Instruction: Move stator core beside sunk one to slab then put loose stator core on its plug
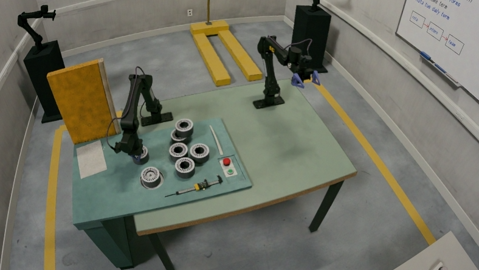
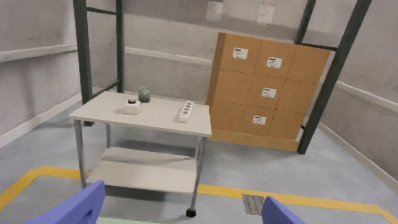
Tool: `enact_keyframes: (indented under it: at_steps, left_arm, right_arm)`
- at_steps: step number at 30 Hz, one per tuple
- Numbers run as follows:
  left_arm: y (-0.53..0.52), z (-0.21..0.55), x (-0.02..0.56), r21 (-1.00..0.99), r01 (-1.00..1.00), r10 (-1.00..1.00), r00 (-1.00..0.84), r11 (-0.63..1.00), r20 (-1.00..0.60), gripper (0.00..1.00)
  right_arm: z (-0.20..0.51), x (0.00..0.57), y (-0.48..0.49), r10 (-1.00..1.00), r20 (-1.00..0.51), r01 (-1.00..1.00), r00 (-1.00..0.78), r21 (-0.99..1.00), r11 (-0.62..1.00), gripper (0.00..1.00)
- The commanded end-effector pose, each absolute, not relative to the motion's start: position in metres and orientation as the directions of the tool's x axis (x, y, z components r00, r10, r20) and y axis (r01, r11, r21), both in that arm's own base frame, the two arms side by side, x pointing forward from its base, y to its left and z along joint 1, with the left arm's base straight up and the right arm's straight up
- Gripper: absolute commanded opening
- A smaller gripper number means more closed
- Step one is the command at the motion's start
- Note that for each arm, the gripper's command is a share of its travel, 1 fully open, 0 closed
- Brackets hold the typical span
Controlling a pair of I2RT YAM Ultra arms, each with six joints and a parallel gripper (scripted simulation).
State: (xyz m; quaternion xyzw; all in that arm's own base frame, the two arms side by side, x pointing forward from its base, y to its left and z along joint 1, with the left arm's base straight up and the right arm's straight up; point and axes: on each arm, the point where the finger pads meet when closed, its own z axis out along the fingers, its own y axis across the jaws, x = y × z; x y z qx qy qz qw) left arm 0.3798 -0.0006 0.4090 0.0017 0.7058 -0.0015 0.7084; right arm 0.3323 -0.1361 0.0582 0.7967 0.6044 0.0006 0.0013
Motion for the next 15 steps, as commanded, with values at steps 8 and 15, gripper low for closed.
enact_keyframes:
  at_steps: [8, 15]
  left_arm:
    - [0.000, 0.422, 0.371, 0.006, 0.000, 0.006, 0.035, 1.000, -0.999, 1.00]
    - [0.000, 0.422, 0.371, 0.006, 0.000, 0.006, 0.035, 1.000, -0.999, 1.00]
  right_arm:
    - [0.068, 0.339, -0.143, 0.963, -0.022, 0.963, 0.267, 0.047, -0.266, 0.00]
    - [0.088, 0.341, -0.144, 0.963, -0.025, 0.962, 0.268, 0.071, -0.265, 0.00]
